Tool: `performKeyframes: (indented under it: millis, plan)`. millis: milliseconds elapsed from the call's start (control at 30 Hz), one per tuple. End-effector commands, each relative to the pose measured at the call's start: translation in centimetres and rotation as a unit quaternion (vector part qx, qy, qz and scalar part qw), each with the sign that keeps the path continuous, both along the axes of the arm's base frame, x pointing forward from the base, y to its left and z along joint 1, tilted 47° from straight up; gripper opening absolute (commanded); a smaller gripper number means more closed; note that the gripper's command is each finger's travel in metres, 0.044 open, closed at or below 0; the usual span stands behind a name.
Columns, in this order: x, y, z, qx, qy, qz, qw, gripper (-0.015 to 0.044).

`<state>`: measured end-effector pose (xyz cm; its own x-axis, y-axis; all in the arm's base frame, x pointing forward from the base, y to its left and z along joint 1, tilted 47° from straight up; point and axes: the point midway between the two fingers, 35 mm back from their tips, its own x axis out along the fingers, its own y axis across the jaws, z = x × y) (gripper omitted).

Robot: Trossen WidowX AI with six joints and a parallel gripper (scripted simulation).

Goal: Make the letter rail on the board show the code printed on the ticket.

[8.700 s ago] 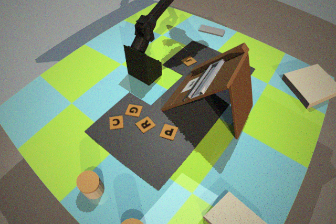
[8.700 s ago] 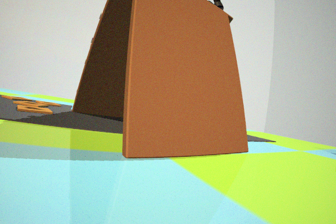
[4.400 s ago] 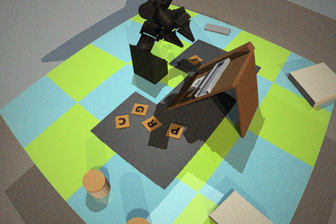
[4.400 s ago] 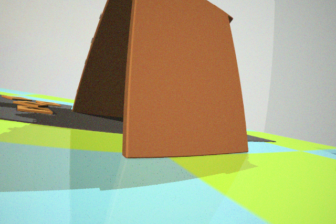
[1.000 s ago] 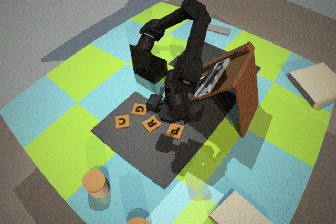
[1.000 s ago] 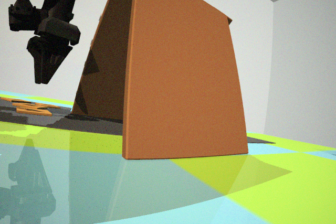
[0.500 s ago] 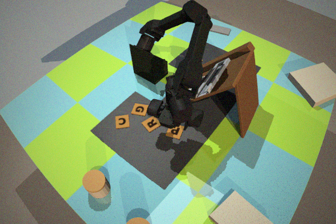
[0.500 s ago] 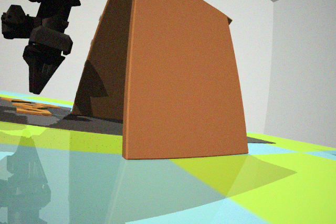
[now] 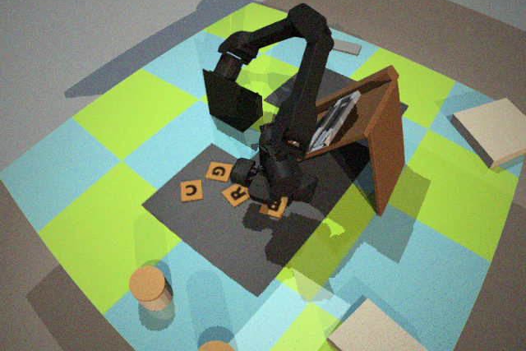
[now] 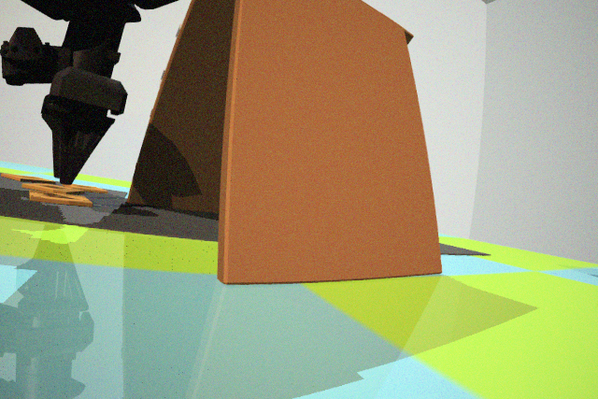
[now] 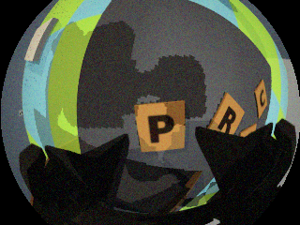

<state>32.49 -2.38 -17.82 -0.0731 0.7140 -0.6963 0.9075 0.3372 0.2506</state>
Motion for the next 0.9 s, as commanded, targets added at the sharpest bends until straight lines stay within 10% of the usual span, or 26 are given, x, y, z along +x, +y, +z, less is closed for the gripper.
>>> performKeyframes:
  millis: [0, 867]
  plan:
    - [-0.09, 0.11, -0.03, 0.002, 0.002, -0.002, 1.0, 0.034]
    - [-0.18, 1.11, -0.97, 0.002, 0.002, -0.002, 1.0, 0.034]
